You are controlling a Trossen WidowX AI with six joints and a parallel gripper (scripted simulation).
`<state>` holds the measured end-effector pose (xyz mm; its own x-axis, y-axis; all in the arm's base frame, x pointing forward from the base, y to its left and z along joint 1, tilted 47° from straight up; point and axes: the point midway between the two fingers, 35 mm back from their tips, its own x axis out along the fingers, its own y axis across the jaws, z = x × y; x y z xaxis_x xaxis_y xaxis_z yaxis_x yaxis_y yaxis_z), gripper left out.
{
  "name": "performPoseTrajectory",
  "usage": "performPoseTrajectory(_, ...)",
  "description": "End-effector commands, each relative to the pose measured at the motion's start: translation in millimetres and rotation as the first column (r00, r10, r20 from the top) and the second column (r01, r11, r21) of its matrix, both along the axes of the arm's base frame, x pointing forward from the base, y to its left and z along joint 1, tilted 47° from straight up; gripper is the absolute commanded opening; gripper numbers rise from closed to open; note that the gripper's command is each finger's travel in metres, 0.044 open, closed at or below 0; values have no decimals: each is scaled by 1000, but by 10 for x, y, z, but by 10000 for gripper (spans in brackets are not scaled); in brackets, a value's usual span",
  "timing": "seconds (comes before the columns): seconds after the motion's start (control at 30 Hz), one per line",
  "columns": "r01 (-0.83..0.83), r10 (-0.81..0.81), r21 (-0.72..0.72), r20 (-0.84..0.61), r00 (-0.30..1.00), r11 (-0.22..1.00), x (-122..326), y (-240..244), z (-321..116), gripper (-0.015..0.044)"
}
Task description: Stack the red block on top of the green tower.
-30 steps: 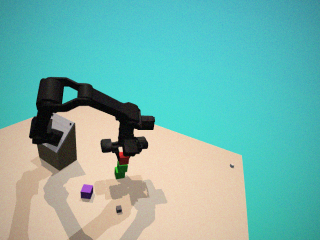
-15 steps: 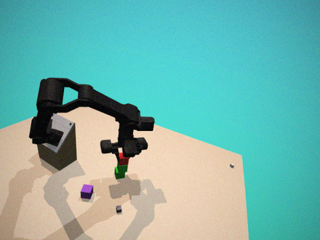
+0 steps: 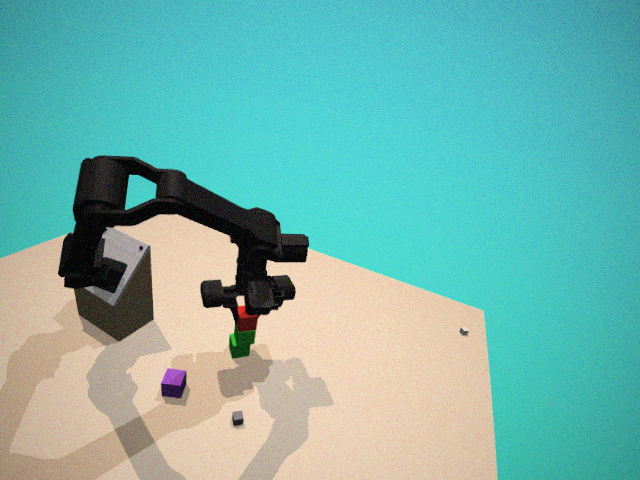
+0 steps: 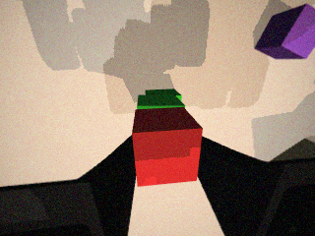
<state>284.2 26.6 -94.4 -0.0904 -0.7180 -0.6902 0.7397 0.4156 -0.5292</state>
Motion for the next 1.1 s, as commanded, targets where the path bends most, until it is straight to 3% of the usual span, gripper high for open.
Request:
performPoseTrajectory(0.0, -4, 4, -3, -1, 1000, 1000, 1, -7, -3, 0)
performPoseTrajectory(0.13, -4, 4, -2, -1, 1000, 1000, 9, 34, 38, 0)
performPoseTrajectory(0.7, -2, 2, 0, -1, 1000, 1000, 0, 5, 2, 440)
performPoseTrajectory(1.07, -2, 2, 0, -1, 1000, 1000, 0, 5, 2, 440)
